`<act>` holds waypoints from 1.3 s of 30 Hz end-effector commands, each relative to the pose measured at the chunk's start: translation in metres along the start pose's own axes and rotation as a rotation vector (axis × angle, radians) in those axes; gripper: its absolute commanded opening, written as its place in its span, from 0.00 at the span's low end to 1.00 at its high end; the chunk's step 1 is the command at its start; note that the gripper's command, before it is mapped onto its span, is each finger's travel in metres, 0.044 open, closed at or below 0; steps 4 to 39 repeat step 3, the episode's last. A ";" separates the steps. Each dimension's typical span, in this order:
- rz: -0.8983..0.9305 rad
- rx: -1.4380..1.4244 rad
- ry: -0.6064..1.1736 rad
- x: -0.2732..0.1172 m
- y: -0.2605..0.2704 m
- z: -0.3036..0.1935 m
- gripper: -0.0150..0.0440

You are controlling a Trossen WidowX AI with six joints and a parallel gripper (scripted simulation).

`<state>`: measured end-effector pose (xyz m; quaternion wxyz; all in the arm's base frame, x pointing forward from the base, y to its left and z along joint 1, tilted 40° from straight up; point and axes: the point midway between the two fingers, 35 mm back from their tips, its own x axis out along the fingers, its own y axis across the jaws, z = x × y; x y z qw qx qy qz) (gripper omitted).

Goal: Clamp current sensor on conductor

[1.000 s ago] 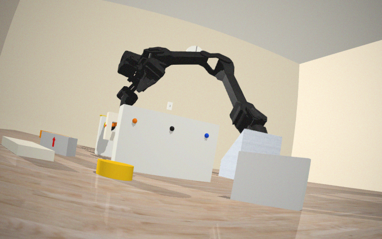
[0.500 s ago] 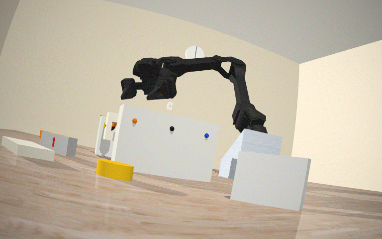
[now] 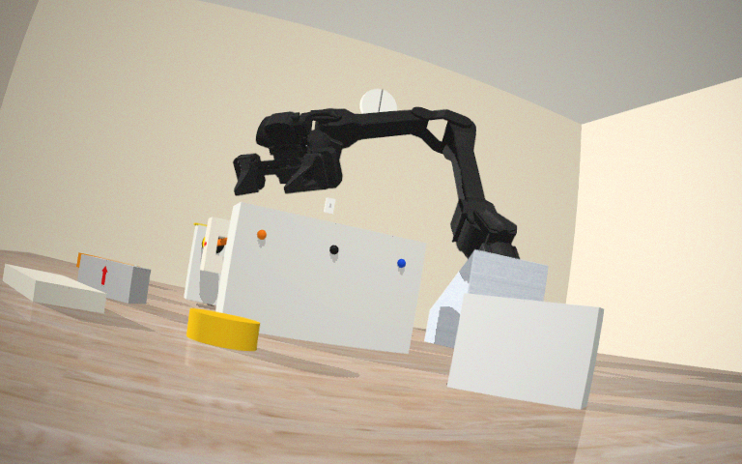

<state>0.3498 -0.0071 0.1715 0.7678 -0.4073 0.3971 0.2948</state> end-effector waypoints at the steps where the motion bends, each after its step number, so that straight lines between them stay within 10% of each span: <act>1: 0.029 0.173 0.059 0.009 0.000 0.005 1.00; 39: 0.014 0.102 0.032 0.004 -0.001 0.002 1.00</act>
